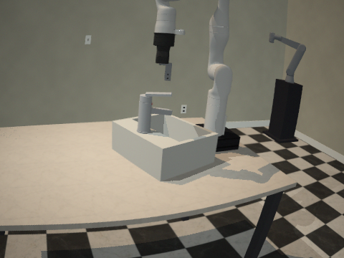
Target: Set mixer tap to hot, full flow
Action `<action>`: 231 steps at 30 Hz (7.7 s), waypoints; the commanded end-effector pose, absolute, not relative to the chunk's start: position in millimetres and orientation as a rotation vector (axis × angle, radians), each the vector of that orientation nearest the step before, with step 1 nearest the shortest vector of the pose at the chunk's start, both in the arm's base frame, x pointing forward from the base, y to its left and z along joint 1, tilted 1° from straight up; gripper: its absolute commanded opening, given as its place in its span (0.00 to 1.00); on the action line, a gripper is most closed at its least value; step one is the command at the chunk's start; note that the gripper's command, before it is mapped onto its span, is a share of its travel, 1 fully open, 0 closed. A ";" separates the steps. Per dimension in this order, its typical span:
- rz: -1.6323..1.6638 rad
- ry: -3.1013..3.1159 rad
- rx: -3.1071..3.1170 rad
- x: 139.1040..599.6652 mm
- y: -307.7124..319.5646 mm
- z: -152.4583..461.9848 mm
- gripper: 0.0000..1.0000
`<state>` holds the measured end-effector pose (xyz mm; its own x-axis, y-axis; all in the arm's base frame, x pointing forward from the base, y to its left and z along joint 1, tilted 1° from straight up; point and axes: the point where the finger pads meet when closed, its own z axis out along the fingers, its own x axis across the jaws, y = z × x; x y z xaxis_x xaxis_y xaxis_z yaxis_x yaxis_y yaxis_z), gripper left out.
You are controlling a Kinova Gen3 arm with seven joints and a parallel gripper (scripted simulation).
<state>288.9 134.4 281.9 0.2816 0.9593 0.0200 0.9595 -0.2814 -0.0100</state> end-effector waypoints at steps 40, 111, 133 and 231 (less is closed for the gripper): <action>-0.029 -2.694 -1.588 279.7 120.4 286.8 0.00; -0.034 -2.788 1.467 292.0 129.0 297.8 0.00; -0.032 -2.622 1.750 291.3 134.5 299.0 0.00; -0.031 -2.605 1.776 291.1 136.4 253.8 1.00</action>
<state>292.0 136.5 256.5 -0.3660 -0.9303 -0.0227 -0.9306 0.3660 0.0066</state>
